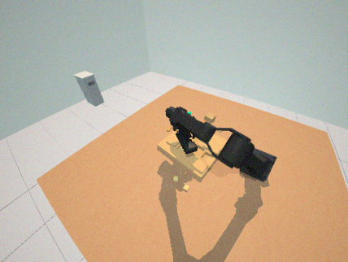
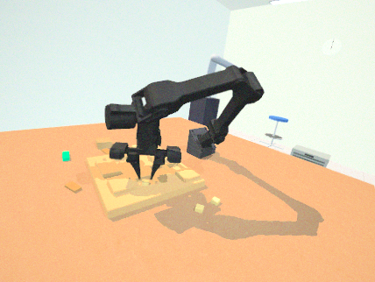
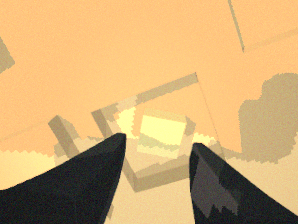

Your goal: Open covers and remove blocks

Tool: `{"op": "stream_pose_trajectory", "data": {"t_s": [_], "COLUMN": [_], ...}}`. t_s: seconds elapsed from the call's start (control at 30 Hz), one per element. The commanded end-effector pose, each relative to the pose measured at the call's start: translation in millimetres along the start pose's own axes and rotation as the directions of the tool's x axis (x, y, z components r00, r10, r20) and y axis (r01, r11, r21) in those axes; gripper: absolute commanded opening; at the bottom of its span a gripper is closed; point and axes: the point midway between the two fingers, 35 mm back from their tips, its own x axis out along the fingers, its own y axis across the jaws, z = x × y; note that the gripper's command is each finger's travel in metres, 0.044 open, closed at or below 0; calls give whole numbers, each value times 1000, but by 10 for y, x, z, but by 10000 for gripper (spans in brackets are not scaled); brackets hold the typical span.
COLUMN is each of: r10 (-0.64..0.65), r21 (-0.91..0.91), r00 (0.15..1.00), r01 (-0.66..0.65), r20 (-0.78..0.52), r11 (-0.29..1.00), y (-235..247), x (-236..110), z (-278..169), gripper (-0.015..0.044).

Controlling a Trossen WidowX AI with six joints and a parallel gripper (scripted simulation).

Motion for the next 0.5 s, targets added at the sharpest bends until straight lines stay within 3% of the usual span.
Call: {"op": "stream_pose_trajectory", "data": {"t_s": [0.0, 0.47], "r10": [-5, -6], "r21": [2, 2], "r00": [1000, 1000], "r01": [6, 6], "r20": [-3, -3], "r11": [1000, 1000], "y": [-13, -14], "x": [31, 99], "z": [-5, -6], "gripper": [144, 144]}}
